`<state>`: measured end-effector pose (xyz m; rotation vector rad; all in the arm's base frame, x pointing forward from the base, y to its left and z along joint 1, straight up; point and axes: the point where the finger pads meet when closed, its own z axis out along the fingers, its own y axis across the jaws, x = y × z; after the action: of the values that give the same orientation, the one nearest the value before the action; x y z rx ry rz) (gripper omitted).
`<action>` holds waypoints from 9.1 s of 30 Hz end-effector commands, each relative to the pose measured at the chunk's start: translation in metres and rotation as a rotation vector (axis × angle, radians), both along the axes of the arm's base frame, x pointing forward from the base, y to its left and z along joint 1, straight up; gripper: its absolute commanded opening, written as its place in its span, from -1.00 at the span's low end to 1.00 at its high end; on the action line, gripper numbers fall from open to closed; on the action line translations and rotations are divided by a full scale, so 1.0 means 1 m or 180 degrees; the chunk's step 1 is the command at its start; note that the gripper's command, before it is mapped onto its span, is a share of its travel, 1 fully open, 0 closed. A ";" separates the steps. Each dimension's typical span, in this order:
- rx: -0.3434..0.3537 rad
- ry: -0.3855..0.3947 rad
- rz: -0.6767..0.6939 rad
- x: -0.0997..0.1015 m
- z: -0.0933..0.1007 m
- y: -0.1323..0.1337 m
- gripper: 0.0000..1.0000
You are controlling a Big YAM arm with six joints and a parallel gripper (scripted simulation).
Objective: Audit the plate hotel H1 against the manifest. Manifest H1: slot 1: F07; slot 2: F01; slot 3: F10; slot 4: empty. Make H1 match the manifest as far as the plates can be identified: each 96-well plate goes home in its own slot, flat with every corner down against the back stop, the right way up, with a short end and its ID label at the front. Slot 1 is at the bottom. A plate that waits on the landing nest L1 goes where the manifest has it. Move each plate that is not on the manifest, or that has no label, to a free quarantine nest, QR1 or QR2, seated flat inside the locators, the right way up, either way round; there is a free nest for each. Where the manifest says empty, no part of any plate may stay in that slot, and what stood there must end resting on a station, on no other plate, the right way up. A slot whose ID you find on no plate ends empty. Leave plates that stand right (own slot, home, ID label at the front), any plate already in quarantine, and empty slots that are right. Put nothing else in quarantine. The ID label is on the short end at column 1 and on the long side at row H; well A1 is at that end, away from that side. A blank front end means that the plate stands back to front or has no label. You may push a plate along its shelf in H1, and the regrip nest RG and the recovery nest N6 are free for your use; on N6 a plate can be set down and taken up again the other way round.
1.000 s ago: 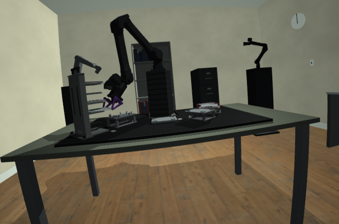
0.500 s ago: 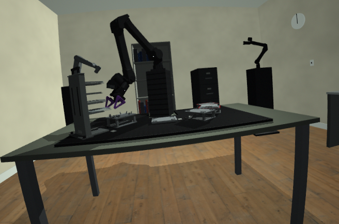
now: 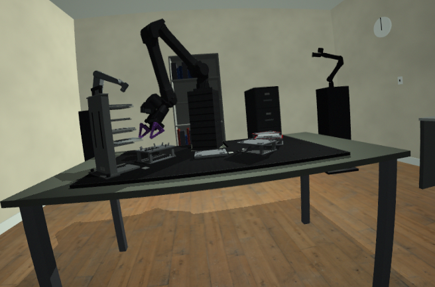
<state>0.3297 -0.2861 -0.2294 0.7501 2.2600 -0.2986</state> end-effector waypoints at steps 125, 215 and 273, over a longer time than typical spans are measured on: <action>-0.0062 -0.0084 0.0010 0.019 0.010 -0.011 -1.00; -0.0077 -0.0104 0.0007 0.064 0.014 -0.045 -1.00; -0.0109 -0.0141 -0.0005 0.063 0.017 -0.047 -1.00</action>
<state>0.3798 -0.3229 -0.2376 0.7463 2.2752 -0.2947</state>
